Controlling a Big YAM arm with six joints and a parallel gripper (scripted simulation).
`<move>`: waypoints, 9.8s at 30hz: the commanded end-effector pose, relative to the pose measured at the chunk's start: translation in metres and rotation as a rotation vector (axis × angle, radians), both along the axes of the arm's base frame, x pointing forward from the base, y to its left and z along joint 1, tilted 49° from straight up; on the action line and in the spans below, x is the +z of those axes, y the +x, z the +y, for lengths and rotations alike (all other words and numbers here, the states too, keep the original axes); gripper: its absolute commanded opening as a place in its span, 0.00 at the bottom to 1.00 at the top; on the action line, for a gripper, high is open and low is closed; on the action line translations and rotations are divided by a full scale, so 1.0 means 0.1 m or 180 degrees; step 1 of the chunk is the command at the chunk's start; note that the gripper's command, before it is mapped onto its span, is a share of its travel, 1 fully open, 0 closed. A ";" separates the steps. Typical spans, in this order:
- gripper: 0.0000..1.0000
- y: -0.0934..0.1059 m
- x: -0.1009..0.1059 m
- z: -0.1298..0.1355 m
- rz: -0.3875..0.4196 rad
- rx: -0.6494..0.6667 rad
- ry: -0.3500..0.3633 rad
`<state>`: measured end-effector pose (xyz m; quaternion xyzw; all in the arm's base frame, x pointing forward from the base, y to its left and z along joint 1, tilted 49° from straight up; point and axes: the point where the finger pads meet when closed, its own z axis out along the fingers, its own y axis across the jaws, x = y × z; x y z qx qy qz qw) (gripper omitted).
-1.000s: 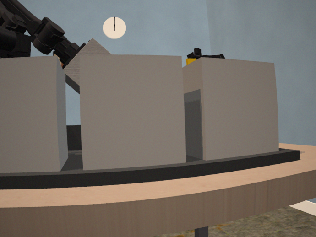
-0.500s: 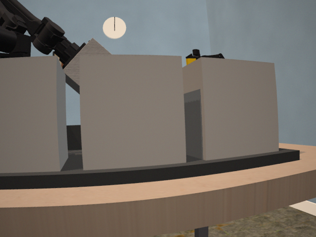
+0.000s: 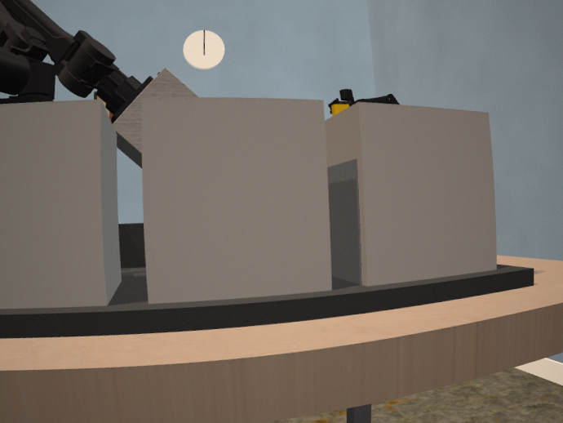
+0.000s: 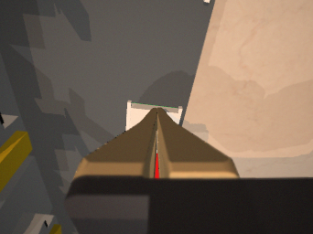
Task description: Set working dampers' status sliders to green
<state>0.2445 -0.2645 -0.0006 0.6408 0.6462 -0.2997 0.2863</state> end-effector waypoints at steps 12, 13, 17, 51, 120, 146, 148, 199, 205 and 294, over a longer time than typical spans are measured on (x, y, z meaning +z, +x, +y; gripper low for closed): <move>0.00 -0.02 -0.03 -0.02 -0.0332 -0.0328 -0.0005; 0.00 -0.02 -0.03 -0.02 -0.0332 -0.0328 -0.0005; 0.00 -0.02 -0.03 -0.02 -0.0319 -0.0317 -0.0005; 0.00 -0.02 -0.04 -0.04 -0.0319 -0.0316 -0.0009; 0.00 0.00 -0.18 -0.20 -0.0318 -0.0294 -0.0013; 0.00 0.00 -0.18 -0.20 -0.0318 -0.0294 -0.0013; 0.00 0.00 -0.17 -0.21 -0.0320 -0.0294 -0.0013; 0.00 -0.01 -0.18 -0.20 -0.0297 -0.0294 0.0000; 0.00 -0.02 -0.19 -0.19 -0.0302 -0.0294 -0.0003; 0.00 -0.04 -0.20 -0.18 -0.0297 -0.0294 0.0000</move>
